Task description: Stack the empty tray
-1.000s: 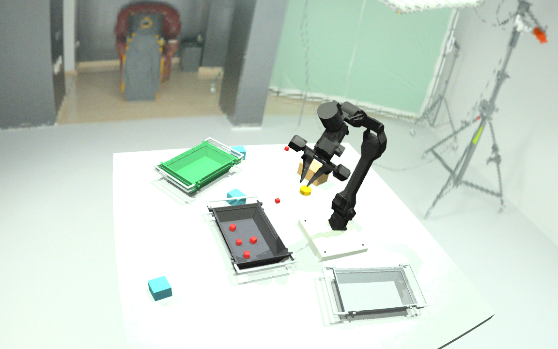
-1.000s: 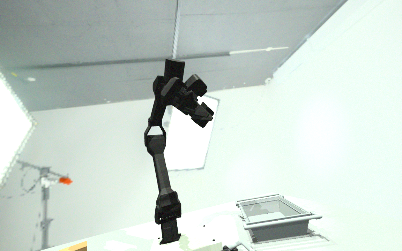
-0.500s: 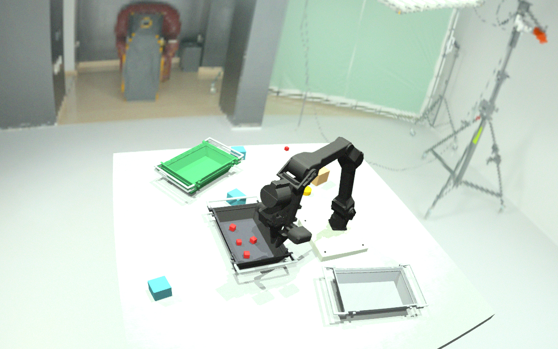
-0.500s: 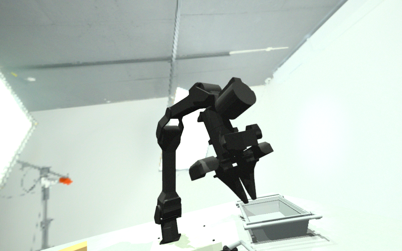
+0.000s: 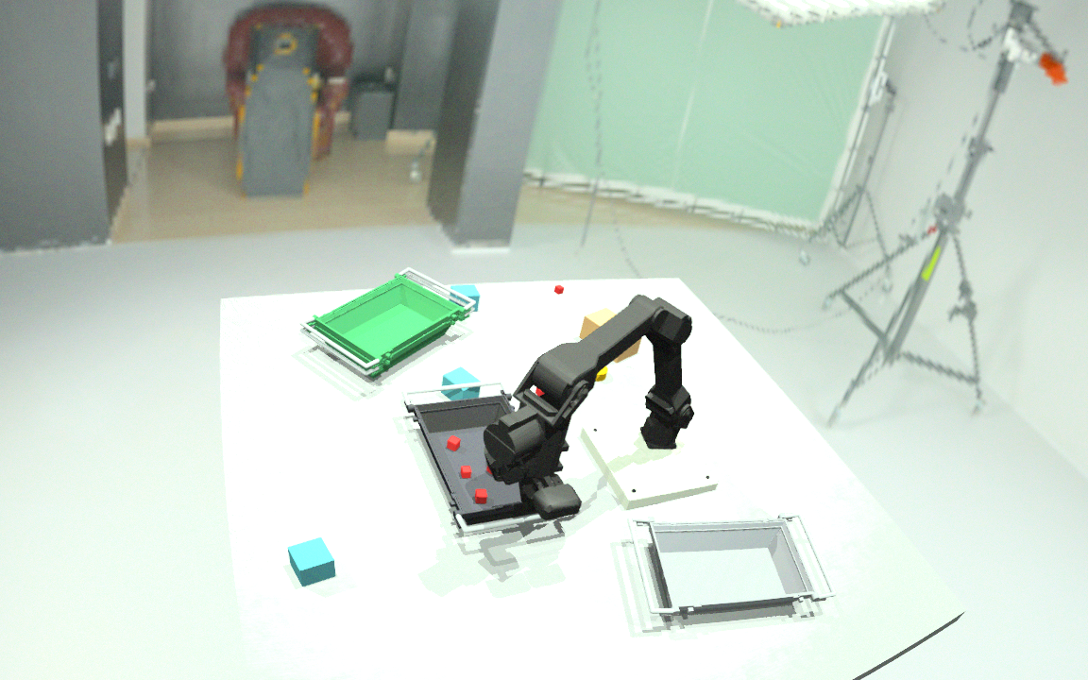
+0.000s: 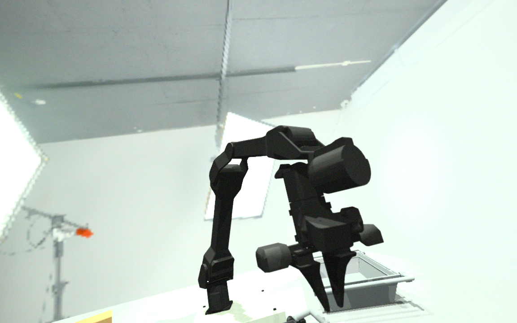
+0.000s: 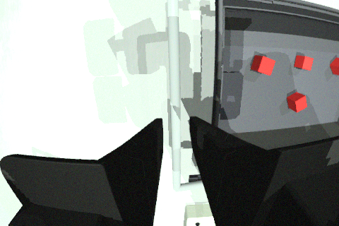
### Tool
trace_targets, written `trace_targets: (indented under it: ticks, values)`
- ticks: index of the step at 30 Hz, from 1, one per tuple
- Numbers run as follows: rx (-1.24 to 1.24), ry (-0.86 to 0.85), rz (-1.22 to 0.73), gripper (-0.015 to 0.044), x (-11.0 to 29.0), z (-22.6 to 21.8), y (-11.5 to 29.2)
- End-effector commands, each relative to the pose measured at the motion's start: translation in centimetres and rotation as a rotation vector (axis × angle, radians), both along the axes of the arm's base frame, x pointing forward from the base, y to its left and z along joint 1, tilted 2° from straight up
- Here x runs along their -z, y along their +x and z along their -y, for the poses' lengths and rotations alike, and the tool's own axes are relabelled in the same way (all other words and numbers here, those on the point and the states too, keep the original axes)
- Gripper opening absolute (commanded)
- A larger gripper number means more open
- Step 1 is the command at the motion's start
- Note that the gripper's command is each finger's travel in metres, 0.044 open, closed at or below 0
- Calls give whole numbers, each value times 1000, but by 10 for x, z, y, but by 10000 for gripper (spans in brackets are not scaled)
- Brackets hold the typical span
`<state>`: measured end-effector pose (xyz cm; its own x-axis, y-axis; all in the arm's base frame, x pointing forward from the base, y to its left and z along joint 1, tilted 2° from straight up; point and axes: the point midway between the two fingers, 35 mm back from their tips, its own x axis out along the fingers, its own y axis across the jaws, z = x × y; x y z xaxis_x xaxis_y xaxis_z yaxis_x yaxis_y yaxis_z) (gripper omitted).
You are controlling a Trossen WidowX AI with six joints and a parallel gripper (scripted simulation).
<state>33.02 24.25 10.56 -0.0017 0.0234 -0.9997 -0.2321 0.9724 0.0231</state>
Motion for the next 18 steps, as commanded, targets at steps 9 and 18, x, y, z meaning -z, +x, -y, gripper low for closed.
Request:
trace_targets:
  ticks: [9,18]
  values:
    - [8,-11,-6,83,44,0,0]
    - [8,-11,-7,83,60,0,-1]
